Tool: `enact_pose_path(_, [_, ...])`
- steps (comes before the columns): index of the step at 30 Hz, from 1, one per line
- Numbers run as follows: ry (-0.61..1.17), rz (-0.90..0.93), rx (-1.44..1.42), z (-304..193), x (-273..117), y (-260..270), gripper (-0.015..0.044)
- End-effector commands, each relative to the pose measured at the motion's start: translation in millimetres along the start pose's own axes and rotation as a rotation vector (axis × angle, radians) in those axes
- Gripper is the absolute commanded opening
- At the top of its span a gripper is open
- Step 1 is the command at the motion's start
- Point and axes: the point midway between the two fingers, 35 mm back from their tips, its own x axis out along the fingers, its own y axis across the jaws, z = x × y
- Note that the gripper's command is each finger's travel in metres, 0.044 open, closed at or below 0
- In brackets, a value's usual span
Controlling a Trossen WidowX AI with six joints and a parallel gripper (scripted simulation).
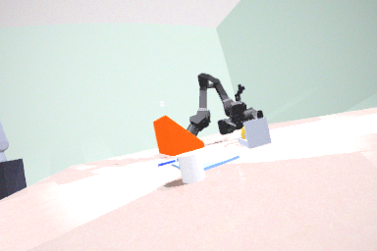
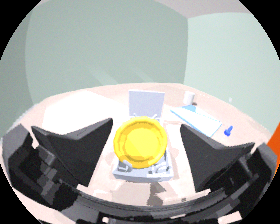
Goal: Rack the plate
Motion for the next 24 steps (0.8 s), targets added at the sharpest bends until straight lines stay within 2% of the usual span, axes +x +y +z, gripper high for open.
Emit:
enact_pose_path(1, [0.004,-0.005,0.009,34,0,10,0.04])
enact_pose_path(9, [-0.014,0.007,-0.026,103,-6,8,0.04])
enact_pose_path(14, [-0.009,-0.004,-0.046,104,-4,7,0.04])
enact_pose_path(24, [0.123,-0.173,-0.299,108,16,-12,0.04])
